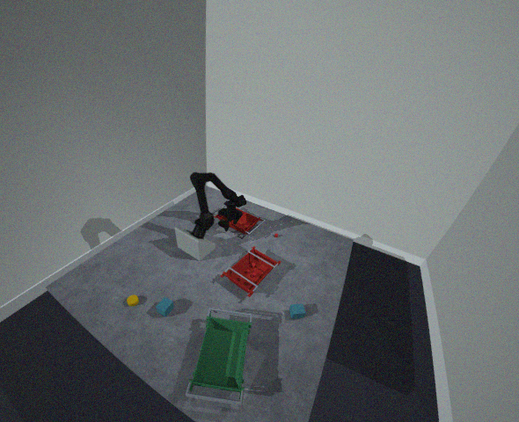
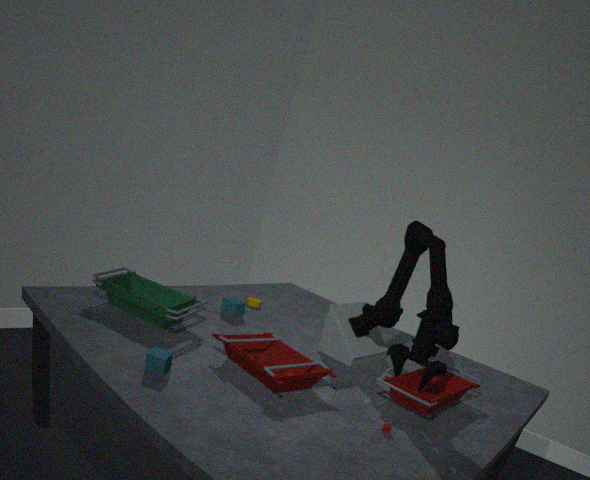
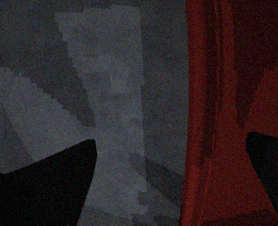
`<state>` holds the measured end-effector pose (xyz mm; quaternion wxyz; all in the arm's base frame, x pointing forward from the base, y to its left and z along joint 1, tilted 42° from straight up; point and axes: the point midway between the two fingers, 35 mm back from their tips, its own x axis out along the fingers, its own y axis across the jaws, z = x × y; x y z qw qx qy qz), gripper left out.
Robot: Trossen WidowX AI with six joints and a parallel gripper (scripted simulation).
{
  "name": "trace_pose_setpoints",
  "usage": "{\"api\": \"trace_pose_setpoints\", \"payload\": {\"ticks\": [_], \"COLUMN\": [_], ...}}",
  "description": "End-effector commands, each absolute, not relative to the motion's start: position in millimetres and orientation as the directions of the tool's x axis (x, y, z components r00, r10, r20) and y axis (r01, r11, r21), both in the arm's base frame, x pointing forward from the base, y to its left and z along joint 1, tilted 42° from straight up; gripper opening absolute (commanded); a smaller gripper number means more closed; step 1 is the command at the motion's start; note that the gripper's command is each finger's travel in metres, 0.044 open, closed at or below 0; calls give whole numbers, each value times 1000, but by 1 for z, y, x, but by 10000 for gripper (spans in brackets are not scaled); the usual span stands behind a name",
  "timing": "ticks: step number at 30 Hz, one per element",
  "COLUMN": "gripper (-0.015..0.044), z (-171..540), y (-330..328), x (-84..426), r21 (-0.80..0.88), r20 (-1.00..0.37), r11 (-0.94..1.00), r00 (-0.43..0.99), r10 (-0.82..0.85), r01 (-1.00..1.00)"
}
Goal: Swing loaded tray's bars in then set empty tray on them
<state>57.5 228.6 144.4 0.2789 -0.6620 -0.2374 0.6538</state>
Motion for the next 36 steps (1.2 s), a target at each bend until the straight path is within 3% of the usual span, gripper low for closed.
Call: {"api": "trace_pose_setpoints", "payload": {"ticks": [1, 11, 36], "gripper": [381, 235, 68], "z": [143, 143, 143], "y": [229, 229, 229], "x": [58, 58, 58], "r21": [-679, -679, -679], "r20": [-734, -734, -734], "r11": [-732, -732, -732], "r00": [36, 36, 36], "r10": [678, 678, 678], "r01": [-55, -55, -55]}}
